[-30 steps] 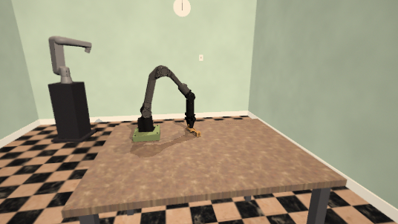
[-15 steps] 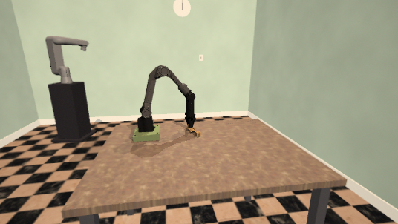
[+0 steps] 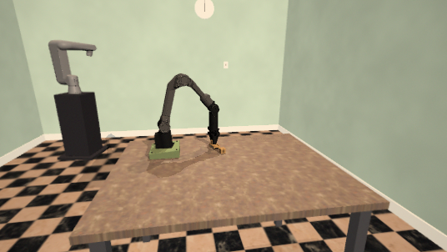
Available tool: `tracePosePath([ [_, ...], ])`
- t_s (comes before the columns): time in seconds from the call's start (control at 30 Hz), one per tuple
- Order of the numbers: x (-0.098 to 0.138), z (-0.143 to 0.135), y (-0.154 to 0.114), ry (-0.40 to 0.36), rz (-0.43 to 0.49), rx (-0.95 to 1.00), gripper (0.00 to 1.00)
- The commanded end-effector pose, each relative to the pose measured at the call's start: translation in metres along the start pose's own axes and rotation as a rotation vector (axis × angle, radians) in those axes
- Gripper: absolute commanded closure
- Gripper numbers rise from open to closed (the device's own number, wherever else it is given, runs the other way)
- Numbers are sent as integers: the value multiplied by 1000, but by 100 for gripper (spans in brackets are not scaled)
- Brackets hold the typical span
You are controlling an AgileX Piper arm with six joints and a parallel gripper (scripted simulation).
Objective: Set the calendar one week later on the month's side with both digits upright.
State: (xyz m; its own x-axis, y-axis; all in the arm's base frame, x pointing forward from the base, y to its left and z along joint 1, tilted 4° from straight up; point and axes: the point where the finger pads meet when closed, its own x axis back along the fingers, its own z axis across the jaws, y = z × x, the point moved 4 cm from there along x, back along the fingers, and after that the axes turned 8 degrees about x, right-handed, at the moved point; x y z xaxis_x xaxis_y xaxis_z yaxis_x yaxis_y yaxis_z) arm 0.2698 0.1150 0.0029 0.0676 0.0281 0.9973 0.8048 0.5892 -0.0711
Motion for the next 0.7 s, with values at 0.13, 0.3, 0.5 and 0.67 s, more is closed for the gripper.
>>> tracePosePath([
  [0.13, 0, 0, -1, 0, 2, 0, 65],
  [0.3, 16, 0, 1, -1, -3, 0, 65],
  [0.5, 59, 0, 0, -1, -3, 0, 65],
  [0.67, 80, 0, 0, -1, -3, 0, 65],
])
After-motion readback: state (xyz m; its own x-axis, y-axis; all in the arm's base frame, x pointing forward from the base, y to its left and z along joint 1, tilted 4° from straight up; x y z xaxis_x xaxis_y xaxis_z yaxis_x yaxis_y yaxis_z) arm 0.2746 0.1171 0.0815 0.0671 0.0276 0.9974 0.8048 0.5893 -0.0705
